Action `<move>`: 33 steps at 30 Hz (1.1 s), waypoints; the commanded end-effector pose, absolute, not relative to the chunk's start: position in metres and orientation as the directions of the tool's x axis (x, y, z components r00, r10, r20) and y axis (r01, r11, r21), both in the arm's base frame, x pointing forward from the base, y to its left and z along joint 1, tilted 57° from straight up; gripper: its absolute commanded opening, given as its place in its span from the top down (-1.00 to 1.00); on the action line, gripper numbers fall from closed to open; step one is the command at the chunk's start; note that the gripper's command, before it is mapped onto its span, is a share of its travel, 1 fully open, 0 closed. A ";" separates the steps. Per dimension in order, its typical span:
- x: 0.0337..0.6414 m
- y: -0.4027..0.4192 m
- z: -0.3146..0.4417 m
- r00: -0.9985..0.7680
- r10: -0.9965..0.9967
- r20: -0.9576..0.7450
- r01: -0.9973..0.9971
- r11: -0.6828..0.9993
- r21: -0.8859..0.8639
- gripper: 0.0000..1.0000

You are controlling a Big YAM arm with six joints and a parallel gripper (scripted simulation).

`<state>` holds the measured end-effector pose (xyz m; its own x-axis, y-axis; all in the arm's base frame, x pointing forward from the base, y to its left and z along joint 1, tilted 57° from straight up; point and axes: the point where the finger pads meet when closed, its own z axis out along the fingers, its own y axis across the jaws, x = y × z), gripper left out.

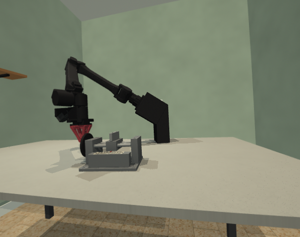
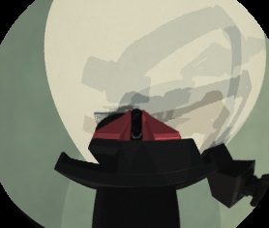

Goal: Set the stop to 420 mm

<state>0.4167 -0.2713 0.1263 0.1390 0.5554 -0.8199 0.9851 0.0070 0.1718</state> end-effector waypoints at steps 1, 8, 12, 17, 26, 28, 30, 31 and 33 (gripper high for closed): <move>0.428 -0.256 0.150 0.164 0.547 -0.821 0.977 0.022 0.210 0.87; 0.424 -0.251 0.146 0.151 0.550 -0.821 0.981 0.021 0.194 0.87; 0.435 -0.250 0.156 0.165 0.547 -0.821 0.977 0.022 0.211 0.87; 0.441 -0.246 0.149 0.147 0.552 -0.821 0.982 0.021 0.190 0.87; 0.446 -0.243 0.160 0.161 0.549 -0.821 0.978 0.022 0.206 0.87; 0.448 -0.242 0.154 0.151 0.551 -0.821 0.981 0.022 0.195 0.87; 0.451 -0.242 0.151 0.144 0.552 -0.821 0.982 0.022 0.187 0.87; 0.451 -0.242 0.151 0.144 0.552 -0.821 0.982 0.022 0.187 0.87; 0.452 -0.241 0.159 0.157 0.554 -0.818 0.979 0.024 0.205 0.87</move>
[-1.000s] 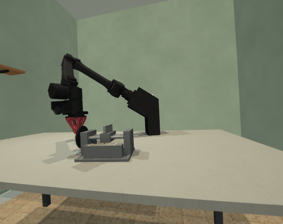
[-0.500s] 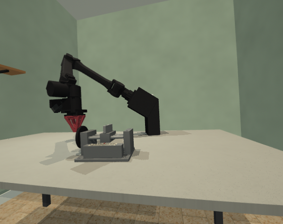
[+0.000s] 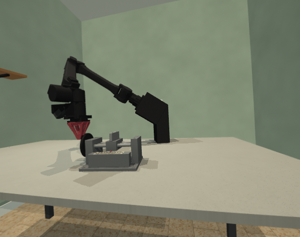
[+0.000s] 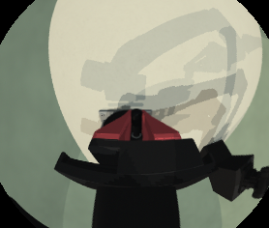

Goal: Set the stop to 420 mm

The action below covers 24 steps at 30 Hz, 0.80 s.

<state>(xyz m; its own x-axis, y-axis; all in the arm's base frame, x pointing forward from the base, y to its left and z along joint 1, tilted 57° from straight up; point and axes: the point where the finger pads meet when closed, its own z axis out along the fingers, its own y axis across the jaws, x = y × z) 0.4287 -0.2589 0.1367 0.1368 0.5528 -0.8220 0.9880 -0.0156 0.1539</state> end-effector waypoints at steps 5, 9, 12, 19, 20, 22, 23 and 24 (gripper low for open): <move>0.458 -0.240 0.152 0.143 0.558 -0.818 0.982 0.024 0.188 0.87; 0.459 -0.240 0.156 0.147 0.554 -0.820 0.980 0.029 0.195 0.87; 0.460 -0.240 0.151 0.136 0.557 -0.820 0.983 0.026 0.180 0.87; 0.465 -0.240 0.151 0.136 0.558 -0.819 0.983 0.028 0.182 0.87; 0.466 -0.240 0.152 0.138 0.557 -0.819 0.982 0.028 0.184 0.87; 0.467 -0.240 0.152 0.140 0.557 -0.819 0.982 0.029 0.187 0.87; 0.467 -0.240 0.152 0.139 0.557 -0.819 0.982 0.029 0.186 0.87; 0.467 -0.240 0.152 0.139 0.557 -0.819 0.982 0.029 0.186 0.87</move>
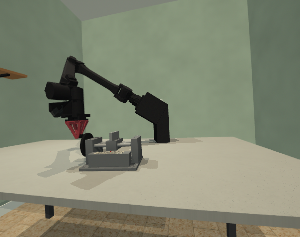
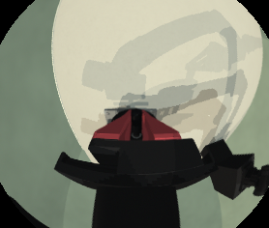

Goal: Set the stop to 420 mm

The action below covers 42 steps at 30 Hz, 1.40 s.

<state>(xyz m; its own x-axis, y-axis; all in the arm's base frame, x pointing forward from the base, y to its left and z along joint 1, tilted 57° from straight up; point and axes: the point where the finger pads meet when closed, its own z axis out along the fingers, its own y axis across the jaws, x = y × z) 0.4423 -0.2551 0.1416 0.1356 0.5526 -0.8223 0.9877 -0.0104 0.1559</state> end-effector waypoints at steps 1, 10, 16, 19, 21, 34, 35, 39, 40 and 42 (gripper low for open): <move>0.467 -0.240 0.152 0.139 0.557 -0.819 0.982 0.029 0.186 0.87; 0.473 -0.241 0.152 0.137 0.557 -0.819 0.982 0.030 0.185 0.87; 0.478 -0.242 0.152 0.138 0.557 -0.819 0.982 0.030 0.186 0.87; 0.478 -0.242 0.152 0.138 0.557 -0.819 0.982 0.030 0.186 0.87; 0.480 -0.243 0.152 0.136 0.556 -0.820 0.982 0.032 0.185 0.87; 0.488 -0.257 0.151 0.146 0.551 -0.822 0.982 0.020 0.189 0.87; 0.488 -0.257 0.151 0.146 0.551 -0.822 0.982 0.021 0.189 0.87; 0.486 -0.266 0.150 0.154 0.549 -0.822 0.982 0.006 0.189 0.87; 0.485 -0.271 0.150 0.158 0.548 -0.822 0.982 0.000 0.189 0.87; 0.486 -0.272 0.149 0.158 0.548 -0.822 0.982 0.000 0.189 0.87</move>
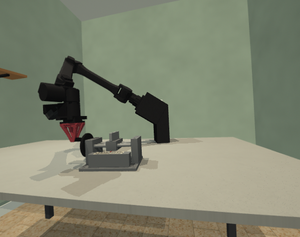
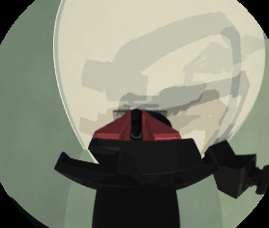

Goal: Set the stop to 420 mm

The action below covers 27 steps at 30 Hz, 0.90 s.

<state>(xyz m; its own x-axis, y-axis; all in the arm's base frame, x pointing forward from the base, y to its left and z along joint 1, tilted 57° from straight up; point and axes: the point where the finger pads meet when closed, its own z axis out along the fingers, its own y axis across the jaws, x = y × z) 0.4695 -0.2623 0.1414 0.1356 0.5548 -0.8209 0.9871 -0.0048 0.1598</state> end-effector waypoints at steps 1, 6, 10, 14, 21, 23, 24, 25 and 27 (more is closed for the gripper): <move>0.486 -0.272 0.149 0.158 0.548 -0.822 0.982 0.000 0.189 0.87; 0.491 -0.277 0.146 0.157 0.548 -0.822 0.982 0.000 0.188 0.87; 0.496 -0.269 0.146 0.148 0.550 -0.822 0.982 0.017 0.188 0.87; 0.493 -0.281 0.144 0.157 0.548 -0.822 0.982 0.000 0.188 0.87; 0.495 -0.289 0.139 0.156 0.547 -0.822 0.982 0.000 0.187 0.87; 0.496 -0.291 0.137 0.156 0.547 -0.822 0.982 0.000 0.187 0.87; 0.496 -0.292 0.137 0.156 0.547 -0.822 0.982 0.000 0.187 0.87; 0.496 -0.292 0.137 0.156 0.547 -0.822 0.982 0.000 0.187 0.87; 0.497 -0.290 0.137 0.154 0.548 -0.822 0.982 0.004 0.187 0.87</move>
<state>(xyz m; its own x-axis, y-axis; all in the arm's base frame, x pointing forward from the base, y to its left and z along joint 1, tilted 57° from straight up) 0.4834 -0.2828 0.1299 0.1364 0.5542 -0.8211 0.9869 -0.0037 0.1615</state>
